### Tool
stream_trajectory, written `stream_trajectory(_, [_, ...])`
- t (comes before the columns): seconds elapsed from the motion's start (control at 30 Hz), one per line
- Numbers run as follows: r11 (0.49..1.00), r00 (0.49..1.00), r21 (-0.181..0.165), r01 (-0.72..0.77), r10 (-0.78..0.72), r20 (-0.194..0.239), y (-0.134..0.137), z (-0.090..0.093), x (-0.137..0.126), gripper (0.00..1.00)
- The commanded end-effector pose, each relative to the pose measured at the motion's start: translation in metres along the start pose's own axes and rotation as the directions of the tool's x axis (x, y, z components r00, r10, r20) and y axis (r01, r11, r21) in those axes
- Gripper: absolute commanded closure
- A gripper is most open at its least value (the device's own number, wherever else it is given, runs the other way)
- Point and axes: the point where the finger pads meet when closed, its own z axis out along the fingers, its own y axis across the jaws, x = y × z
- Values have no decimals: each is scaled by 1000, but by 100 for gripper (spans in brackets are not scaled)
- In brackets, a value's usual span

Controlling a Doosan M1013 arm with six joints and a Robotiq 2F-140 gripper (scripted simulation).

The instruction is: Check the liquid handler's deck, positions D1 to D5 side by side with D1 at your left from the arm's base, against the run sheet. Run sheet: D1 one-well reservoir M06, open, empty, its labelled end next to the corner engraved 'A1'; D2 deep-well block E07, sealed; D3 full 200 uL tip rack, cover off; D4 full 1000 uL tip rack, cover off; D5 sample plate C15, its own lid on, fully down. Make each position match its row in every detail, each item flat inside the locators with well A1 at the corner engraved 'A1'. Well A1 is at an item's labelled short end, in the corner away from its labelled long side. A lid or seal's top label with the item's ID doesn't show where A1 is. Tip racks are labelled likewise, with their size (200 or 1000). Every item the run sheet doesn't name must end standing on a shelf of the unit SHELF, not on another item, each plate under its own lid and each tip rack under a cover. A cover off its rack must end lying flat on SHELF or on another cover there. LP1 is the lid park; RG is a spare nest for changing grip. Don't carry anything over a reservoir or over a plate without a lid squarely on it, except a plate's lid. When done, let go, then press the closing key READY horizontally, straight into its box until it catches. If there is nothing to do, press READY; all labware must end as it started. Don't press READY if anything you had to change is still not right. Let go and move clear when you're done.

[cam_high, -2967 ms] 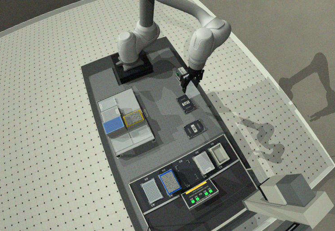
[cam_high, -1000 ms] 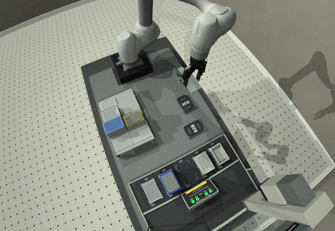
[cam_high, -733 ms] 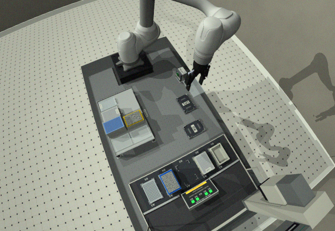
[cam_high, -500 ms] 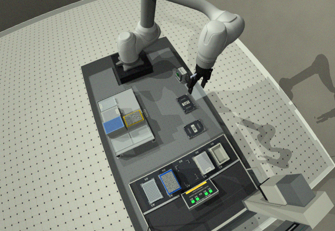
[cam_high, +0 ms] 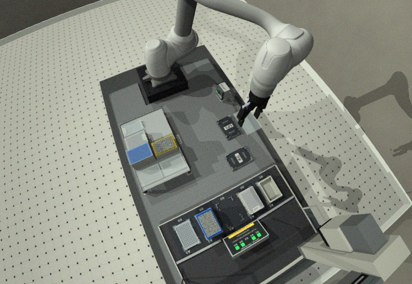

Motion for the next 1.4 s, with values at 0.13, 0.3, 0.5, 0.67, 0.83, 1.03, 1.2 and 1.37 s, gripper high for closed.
stream_trajectory(0.13, [1000, 1000, -1, 0, 0, 1, -2, -1, -33, 90])
stream_trajectory(0.3, [1000, 1000, -1, 0, 0, 1, -3, -1, -58, 90])
stream_trajectory(0.5, [1000, 1000, -1, 0, 0, 1, -4, -1, -78, 90])
stream_trajectory(0.67, [1000, 1000, -1, 0, 0, 1, -5, -1, -103, 90])
stream_trajectory(0.83, [1000, 1000, -1, 0, 0, 1, -7, -1, -128, 90])
stream_trajectory(1.03, [1000, 1000, -1, 0, 0, 1, -8, -1, -148, 90])
stream_trajectory(1.2, [1000, 1000, -1, 0, 0, 1, -9, -1, -171, 90])
stream_trajectory(1.37, [998, 998, -1, -60, 60, 1, -9, -1, -171, 90])
